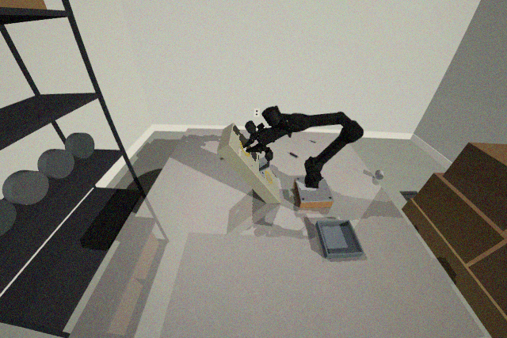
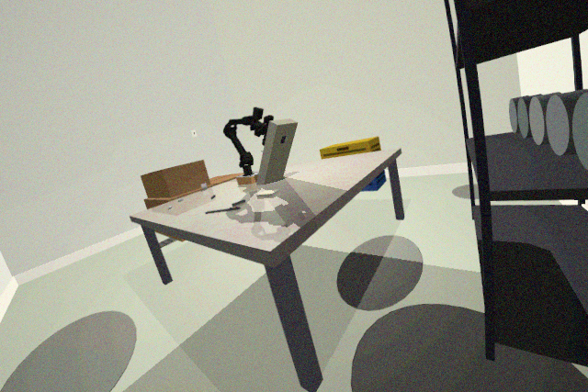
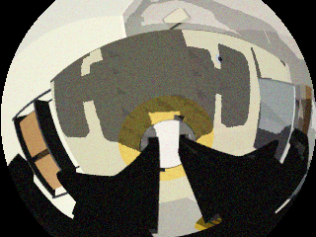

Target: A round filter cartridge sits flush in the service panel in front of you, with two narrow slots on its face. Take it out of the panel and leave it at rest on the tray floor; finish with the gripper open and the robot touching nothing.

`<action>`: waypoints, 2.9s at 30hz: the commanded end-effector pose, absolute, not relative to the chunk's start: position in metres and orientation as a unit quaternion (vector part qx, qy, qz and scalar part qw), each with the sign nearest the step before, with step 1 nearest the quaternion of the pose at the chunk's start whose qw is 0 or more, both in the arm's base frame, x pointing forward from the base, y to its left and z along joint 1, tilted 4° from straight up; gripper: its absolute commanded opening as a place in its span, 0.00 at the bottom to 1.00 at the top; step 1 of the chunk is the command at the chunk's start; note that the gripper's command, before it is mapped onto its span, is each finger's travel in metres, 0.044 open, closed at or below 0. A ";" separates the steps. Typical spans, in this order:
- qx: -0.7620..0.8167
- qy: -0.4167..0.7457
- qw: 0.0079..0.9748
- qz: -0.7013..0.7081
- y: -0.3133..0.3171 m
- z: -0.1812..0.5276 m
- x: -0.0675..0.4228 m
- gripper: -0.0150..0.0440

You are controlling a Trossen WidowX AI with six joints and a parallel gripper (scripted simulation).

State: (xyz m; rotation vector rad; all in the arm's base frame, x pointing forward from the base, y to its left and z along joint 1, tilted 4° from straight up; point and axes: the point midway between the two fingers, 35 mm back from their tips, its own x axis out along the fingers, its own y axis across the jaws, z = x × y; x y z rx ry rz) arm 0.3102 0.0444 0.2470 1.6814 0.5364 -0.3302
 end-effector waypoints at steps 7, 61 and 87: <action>0.604 0.255 0.748 -0.100 0.044 0.245 0.314 0.25; 0.200 0.275 0.940 0.025 0.032 0.283 0.249 0.25; 0.200 0.277 0.939 0.025 0.029 0.211 0.218 0.25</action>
